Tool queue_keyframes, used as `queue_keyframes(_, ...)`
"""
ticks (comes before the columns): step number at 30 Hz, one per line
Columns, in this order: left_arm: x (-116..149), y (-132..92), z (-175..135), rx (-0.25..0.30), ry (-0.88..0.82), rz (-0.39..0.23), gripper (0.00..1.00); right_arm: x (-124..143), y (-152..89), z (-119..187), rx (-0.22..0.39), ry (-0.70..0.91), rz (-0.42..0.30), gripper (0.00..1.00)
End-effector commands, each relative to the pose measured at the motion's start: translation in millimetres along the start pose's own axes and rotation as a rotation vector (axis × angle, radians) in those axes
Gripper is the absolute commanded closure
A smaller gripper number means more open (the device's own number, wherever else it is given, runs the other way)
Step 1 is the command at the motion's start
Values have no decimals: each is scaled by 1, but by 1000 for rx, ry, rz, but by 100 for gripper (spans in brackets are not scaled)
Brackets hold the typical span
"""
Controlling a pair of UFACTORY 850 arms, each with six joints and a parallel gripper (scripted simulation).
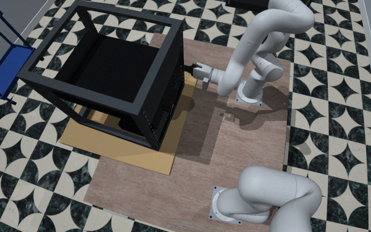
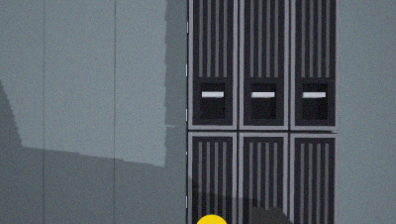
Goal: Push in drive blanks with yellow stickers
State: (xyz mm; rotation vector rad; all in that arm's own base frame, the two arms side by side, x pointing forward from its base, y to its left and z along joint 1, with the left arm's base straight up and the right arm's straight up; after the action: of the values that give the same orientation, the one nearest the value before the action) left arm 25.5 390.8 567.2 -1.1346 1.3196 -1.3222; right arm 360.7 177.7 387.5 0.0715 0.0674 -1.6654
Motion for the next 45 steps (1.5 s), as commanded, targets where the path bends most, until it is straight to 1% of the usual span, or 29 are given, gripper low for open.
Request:
queue_keyframes(1, 0, -1, 0, 0, 0, 2, 0, 0, -18, 1, 4, 1, 0, 100)
queue_keyframes(3, 0, -1, 0, 0, 0, 2, 0, 0, -30, 1, 4, 1, 0, 100)
queue_keyframes(5, 0, -1, 0, 0, 0, 2, 0, 0, -30, 1, 4, 1, 0, 100)
queue_keyframes(13, 0, -1, 0, 0, 0, 2, 0, 0, -74, 1, 4, 1, 0, 100)
queue_keyframes(17, 0, -1, 0, 0, 0, 2, 0, 0, -85, 1, 4, 1, 0, 100)
queue_keyframes(20, 0, -1, 0, 0, 0, 2, 0, 0, -88, 1, 4, 1, 0, 100)
queue_keyframes(45, 0, -1, 0, 0, 0, 2, 0, -2, -88, 0, 4, 1, 0, 100)
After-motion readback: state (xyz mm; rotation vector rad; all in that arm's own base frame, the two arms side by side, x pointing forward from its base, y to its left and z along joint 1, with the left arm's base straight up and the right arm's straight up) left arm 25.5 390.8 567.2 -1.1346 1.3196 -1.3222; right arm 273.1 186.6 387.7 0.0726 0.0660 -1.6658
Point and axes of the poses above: on each arm, the point where the finger pads meet when closed, its own y axis out along the fingers, its own z axis across the jaws, x = y × z, the point moved 10 cm from there along -y, back along the fingers, and after that the axes turned 5 degrees about y, right-handed, at the moved point
